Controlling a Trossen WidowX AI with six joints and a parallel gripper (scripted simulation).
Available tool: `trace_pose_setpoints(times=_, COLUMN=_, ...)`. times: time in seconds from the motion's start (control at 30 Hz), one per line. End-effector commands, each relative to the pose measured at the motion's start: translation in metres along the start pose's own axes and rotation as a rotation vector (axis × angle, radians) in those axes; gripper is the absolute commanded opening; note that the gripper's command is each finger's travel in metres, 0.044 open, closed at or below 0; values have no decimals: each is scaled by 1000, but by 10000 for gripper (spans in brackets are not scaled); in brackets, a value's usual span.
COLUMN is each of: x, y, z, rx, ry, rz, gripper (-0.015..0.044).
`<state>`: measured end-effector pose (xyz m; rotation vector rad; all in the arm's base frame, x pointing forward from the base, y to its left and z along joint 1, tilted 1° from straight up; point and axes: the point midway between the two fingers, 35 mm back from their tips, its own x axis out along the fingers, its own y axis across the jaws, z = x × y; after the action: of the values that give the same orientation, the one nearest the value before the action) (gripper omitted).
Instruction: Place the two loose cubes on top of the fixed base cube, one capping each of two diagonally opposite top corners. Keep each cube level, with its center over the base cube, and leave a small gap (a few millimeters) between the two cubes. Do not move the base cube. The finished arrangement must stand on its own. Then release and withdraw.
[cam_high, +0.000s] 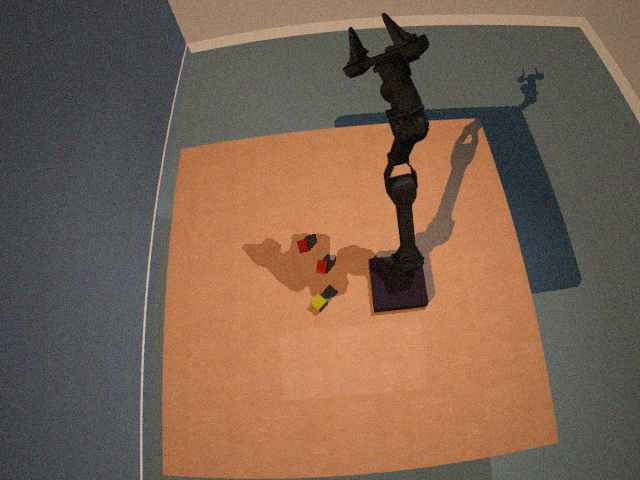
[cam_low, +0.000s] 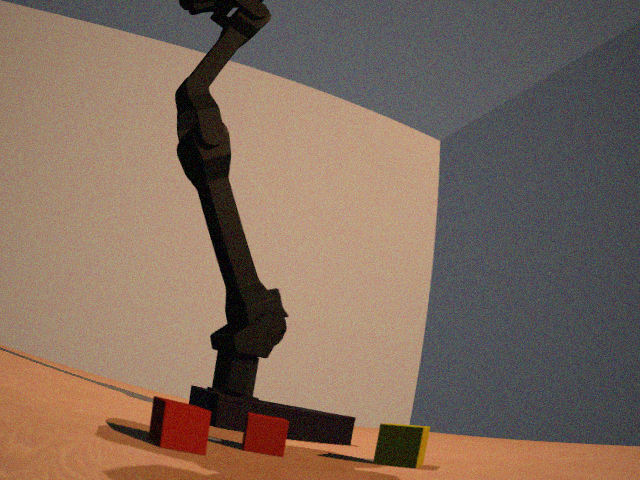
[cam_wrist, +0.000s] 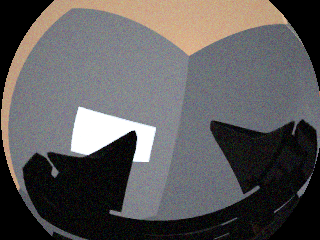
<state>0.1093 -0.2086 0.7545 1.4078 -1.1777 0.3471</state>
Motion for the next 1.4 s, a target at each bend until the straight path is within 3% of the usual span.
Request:
trace_pose_setpoints(times=0.0, x=-1, y=1, z=-2, rx=-1, ry=4, rz=1, gripper=374)
trace_pose_setpoints(times=0.13, x=-16, y=19, z=-34, rx=-29, ry=86, rz=23, gripper=269)
trace_pose_setpoints(times=0.43, x=-54, y=87, z=-97, rx=-193, ry=213, rz=252, gripper=265)
trace_pose_setpoints(times=0.73, x=-102, y=120, z=-176, rx=-370, ry=380, rz=431, gripper=265)
trace_pose_setpoints(times=1.03, x=-154, y=112, z=-261, rx=-555, ry=585, rz=551, gripper=265)
trace_pose_setpoints(times=1.37, x=-210, y=59, z=-344, rx=-761, ry=849, rz=600, gripper=265)
